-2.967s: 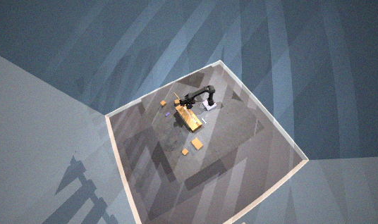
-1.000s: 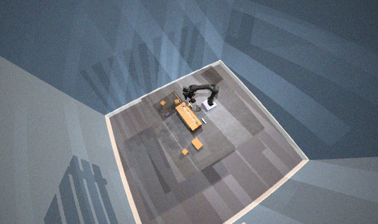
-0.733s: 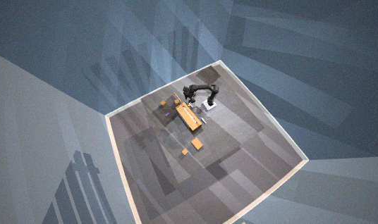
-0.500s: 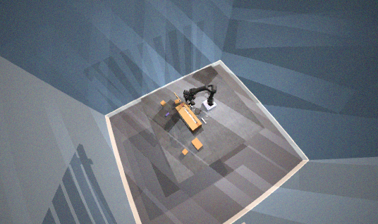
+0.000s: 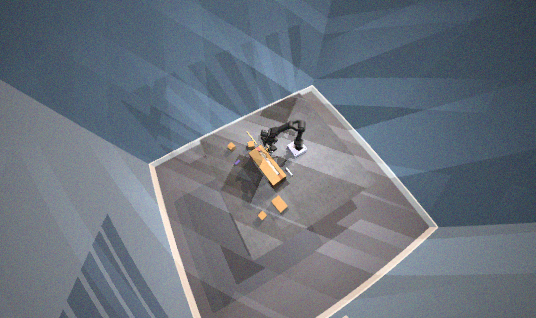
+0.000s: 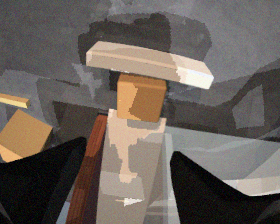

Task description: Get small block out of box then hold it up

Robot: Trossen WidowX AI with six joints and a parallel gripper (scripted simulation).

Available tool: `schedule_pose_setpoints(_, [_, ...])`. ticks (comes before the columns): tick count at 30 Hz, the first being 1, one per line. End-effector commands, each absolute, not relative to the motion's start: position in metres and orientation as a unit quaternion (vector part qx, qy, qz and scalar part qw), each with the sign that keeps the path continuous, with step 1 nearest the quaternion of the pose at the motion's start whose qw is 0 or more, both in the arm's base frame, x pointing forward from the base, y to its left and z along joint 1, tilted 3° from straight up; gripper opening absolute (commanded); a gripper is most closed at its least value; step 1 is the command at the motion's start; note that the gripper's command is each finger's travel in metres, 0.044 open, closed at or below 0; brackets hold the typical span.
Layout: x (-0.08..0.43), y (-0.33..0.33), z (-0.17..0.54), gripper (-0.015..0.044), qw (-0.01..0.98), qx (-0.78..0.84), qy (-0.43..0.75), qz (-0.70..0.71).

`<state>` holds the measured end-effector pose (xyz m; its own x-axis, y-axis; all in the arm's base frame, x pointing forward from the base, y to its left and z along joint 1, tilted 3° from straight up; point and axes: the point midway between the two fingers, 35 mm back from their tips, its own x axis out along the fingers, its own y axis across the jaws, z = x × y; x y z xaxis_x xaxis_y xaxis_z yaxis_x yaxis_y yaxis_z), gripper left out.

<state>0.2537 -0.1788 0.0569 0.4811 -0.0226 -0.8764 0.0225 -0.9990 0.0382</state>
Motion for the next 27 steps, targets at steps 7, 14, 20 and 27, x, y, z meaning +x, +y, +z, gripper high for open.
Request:
schedule_pose_setpoints(7, [0.255, -0.179, 0.039, 0.0285, 0.018, 0.859, 0.0, -0.512])
schedule_pose_setpoints(14, [0.255, -0.179, 0.028, 0.0285, 0.018, 0.859, 0.0, -0.512])
schedule_pose_setpoints(20, [0.256, -0.179, 0.019, 0.0285, 0.018, 0.859, 0.0, -0.512])
schedule_pose_setpoints(27, [0.256, -0.178, 0.008, 0.0285, 0.018, 0.859, 0.0, -0.512])
